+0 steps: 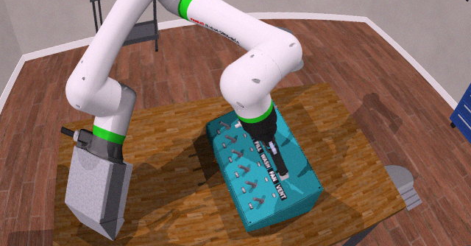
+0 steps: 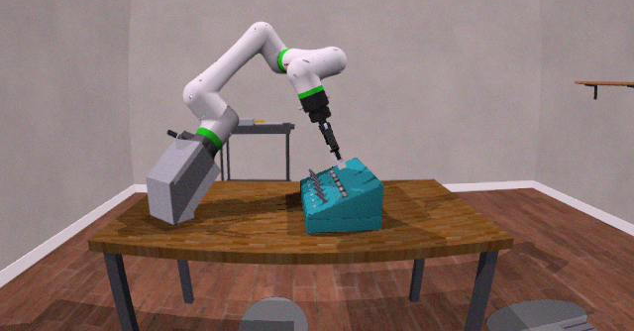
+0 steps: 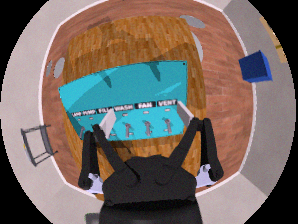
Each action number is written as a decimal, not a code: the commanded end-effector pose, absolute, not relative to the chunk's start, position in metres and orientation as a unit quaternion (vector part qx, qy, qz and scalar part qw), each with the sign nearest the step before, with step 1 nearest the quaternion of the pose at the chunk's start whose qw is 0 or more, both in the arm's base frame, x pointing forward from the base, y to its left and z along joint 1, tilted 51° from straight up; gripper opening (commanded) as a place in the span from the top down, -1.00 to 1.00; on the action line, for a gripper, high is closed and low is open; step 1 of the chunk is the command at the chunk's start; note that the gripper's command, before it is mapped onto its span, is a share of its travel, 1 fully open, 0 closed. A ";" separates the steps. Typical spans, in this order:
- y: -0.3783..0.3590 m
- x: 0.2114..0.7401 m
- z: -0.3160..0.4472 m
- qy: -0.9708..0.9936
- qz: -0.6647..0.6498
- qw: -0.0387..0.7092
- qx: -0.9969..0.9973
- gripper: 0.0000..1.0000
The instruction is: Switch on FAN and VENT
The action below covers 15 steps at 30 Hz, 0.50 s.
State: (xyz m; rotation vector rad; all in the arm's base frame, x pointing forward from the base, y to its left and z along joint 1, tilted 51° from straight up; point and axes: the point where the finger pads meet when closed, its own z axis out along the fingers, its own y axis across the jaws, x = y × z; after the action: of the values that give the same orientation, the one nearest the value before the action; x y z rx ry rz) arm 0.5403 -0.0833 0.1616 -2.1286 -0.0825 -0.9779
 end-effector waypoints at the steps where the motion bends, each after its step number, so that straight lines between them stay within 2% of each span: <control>1: -0.087 0.542 0.159 -0.032 -0.385 0.388 -0.837 -1.00; 15: -0.114 0.556 0.134 -0.032 -0.385 0.388 -0.837 -1.00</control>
State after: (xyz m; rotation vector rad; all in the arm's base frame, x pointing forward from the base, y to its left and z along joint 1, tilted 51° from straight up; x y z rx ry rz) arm 0.5536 -0.1101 0.1376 -2.1291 -0.0823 -0.9783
